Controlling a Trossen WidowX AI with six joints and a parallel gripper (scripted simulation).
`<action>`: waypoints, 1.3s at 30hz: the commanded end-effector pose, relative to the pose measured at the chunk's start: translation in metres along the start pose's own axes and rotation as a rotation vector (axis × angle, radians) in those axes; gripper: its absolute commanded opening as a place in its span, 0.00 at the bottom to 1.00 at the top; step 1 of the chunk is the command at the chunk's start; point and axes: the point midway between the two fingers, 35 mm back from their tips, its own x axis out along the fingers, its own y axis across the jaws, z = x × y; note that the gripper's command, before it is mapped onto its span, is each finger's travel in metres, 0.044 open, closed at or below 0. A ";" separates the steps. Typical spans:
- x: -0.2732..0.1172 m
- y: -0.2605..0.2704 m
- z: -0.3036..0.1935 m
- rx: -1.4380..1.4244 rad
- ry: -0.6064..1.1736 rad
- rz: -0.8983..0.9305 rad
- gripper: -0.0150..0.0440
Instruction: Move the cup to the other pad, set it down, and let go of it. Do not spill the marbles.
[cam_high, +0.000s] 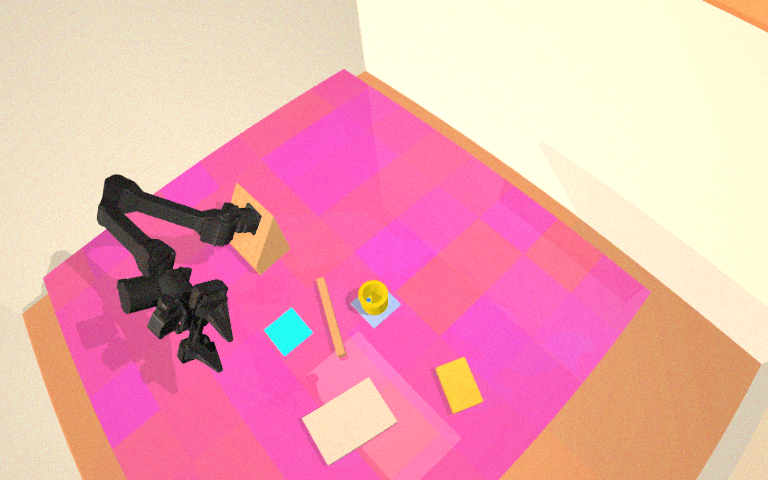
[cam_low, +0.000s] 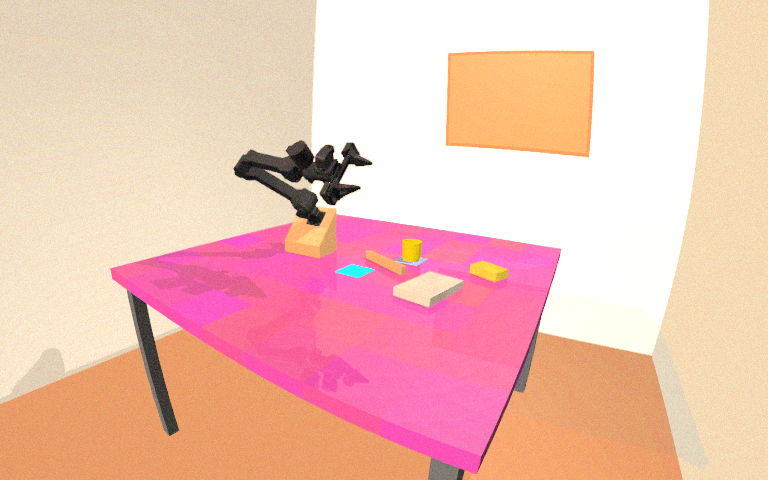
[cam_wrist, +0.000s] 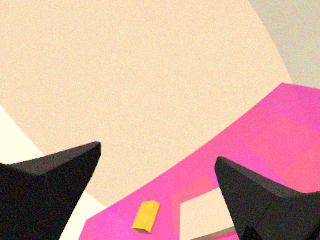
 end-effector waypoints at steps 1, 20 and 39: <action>0.001 0.000 -0.001 0.005 0.006 0.000 0.89; 0.067 0.049 -0.216 0.508 0.871 -0.492 0.54; 0.017 0.062 -0.352 0.208 0.882 -1.269 0.54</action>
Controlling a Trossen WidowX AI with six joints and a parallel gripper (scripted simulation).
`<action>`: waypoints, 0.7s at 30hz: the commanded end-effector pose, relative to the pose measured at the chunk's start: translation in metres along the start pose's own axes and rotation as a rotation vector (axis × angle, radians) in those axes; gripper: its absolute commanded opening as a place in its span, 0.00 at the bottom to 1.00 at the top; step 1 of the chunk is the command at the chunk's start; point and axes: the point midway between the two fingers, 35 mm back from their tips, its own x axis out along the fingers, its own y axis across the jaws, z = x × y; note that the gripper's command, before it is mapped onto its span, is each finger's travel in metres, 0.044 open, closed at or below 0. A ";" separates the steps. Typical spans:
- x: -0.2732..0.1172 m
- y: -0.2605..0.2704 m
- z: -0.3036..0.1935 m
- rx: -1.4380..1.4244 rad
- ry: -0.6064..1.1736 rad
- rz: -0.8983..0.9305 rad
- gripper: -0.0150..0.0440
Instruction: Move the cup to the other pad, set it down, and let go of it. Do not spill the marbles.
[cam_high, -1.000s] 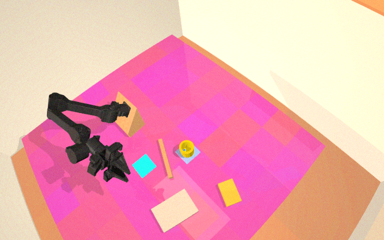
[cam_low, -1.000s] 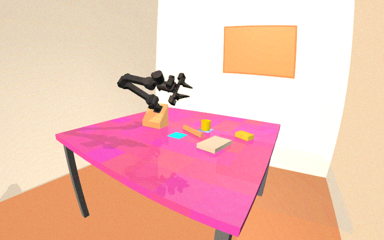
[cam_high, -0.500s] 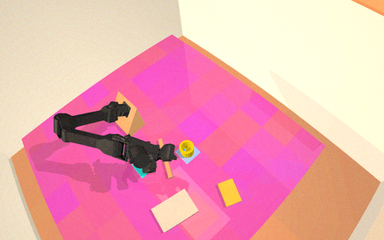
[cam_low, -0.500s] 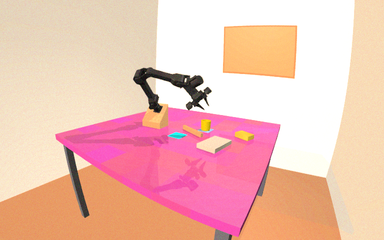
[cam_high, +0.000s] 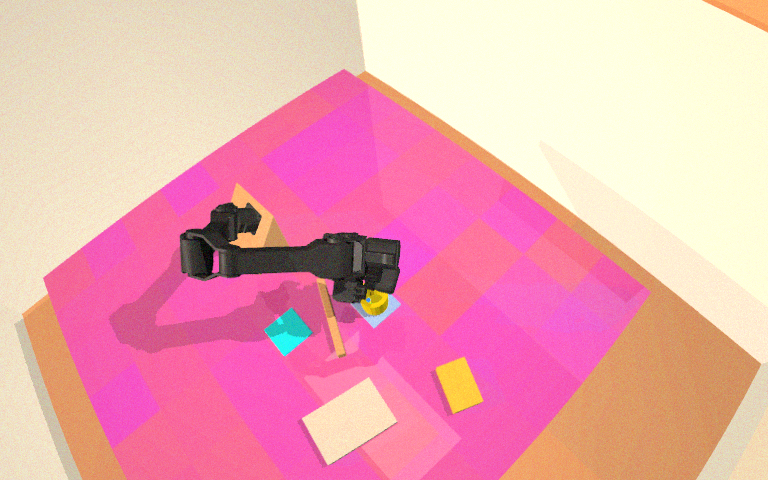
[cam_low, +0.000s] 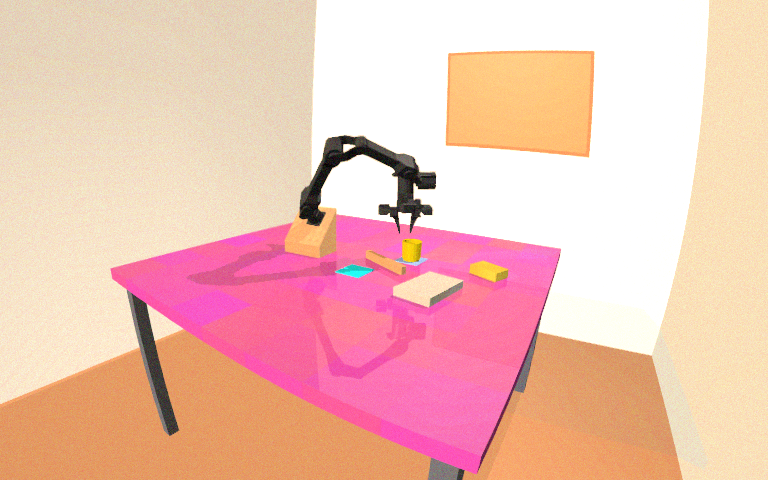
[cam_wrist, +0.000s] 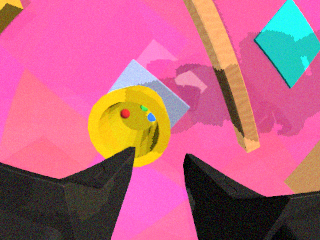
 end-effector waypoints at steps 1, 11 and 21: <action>0.002 0.000 0.000 0.023 -0.038 -0.028 0.54; 0.011 -0.002 -0.001 0.022 -0.038 -0.028 0.54; 0.028 -0.002 0.000 0.022 -0.038 -0.028 0.54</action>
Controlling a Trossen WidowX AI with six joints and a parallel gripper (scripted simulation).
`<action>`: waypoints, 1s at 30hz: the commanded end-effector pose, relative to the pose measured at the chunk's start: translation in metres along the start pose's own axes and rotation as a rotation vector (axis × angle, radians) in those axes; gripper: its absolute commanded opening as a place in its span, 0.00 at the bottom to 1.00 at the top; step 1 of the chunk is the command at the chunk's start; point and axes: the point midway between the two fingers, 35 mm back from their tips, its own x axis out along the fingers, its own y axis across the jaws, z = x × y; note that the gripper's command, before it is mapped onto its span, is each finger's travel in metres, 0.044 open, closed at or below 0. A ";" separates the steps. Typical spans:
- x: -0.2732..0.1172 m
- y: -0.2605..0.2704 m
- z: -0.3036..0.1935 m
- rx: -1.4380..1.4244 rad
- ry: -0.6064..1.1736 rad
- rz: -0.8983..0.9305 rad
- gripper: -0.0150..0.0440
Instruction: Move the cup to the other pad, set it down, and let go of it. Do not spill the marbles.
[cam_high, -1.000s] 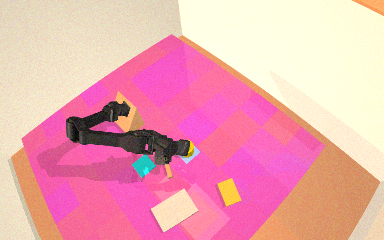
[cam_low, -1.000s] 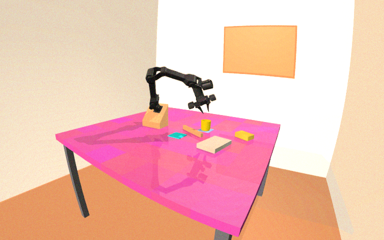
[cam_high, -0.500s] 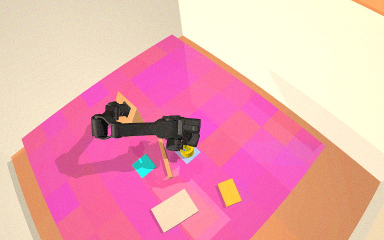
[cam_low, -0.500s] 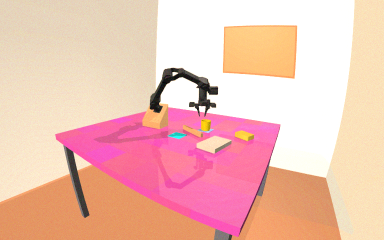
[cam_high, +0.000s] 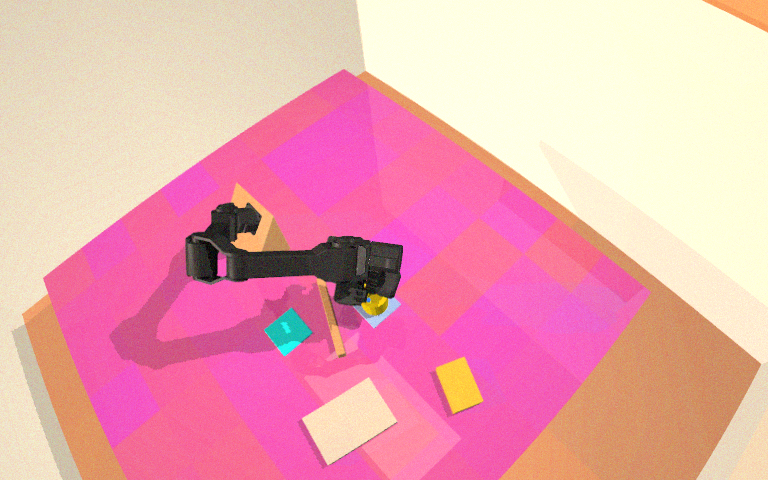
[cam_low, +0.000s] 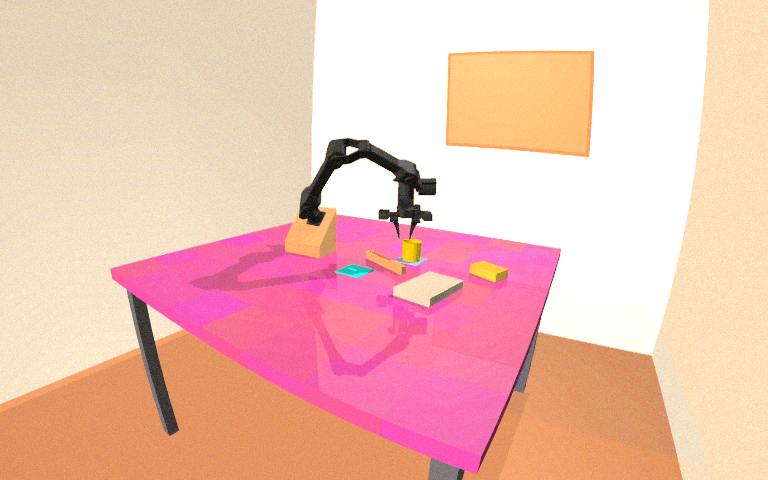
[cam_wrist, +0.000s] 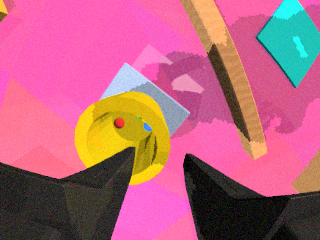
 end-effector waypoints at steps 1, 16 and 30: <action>0.008 -0.001 0.000 -0.007 -0.003 -0.003 0.54; 0.032 -0.002 0.000 -0.007 -0.005 -0.004 0.54; 0.041 -0.002 0.001 0.000 -0.003 -0.005 0.50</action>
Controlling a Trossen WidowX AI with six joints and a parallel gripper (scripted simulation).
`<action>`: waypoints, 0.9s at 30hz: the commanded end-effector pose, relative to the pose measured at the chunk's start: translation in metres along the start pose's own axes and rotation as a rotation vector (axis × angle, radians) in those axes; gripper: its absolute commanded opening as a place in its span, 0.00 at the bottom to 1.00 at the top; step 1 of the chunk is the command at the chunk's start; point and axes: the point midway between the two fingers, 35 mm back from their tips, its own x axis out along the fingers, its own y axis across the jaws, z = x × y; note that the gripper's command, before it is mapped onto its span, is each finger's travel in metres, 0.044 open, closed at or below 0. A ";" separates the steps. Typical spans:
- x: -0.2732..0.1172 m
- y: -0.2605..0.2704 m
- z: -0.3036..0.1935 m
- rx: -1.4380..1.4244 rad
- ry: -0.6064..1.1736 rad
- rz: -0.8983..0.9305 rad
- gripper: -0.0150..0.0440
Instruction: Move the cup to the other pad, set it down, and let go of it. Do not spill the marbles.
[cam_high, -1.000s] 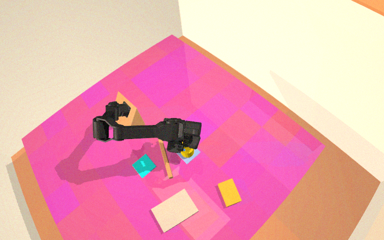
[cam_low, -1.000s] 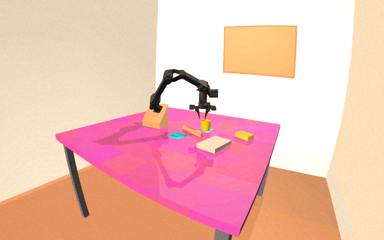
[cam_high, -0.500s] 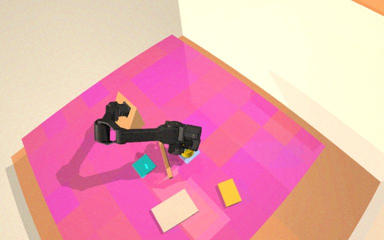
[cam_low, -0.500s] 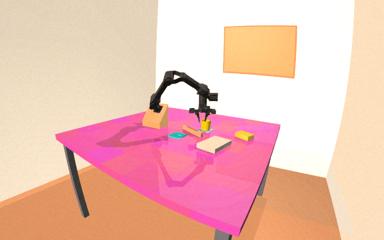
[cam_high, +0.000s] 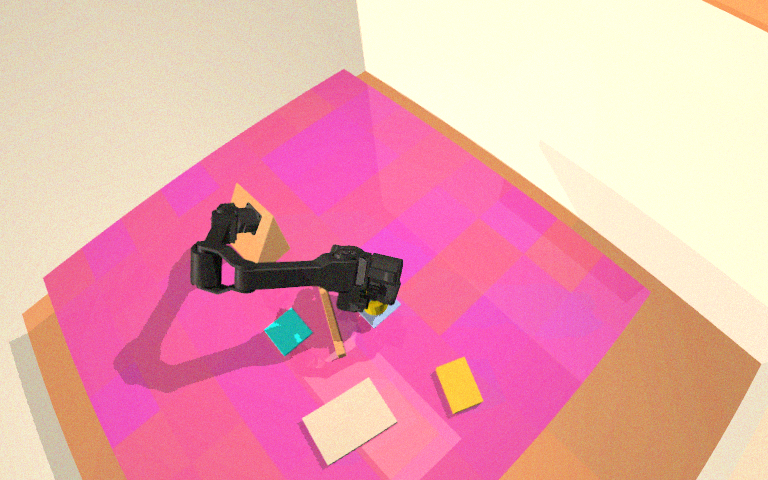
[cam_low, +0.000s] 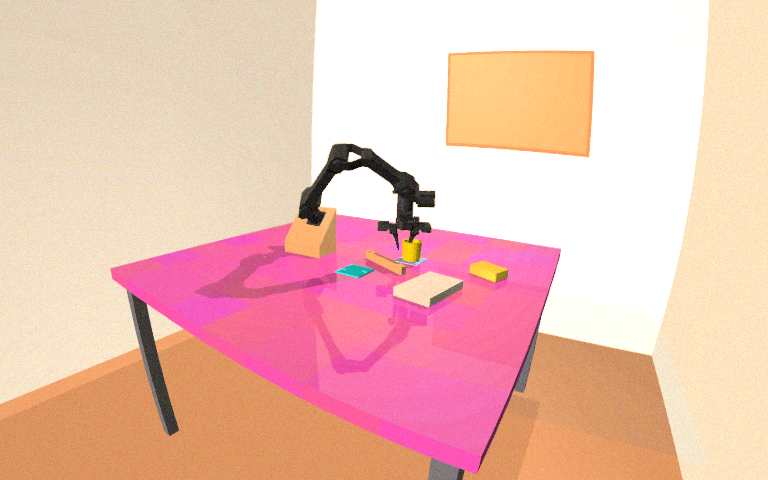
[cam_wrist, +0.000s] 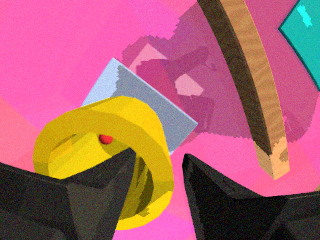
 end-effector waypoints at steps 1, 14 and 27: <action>0.000 0.000 0.000 0.001 0.000 0.000 0.49; 0.000 0.000 0.000 0.001 0.000 0.000 0.34; -0.013 0.001 0.000 -0.001 0.001 0.001 0.25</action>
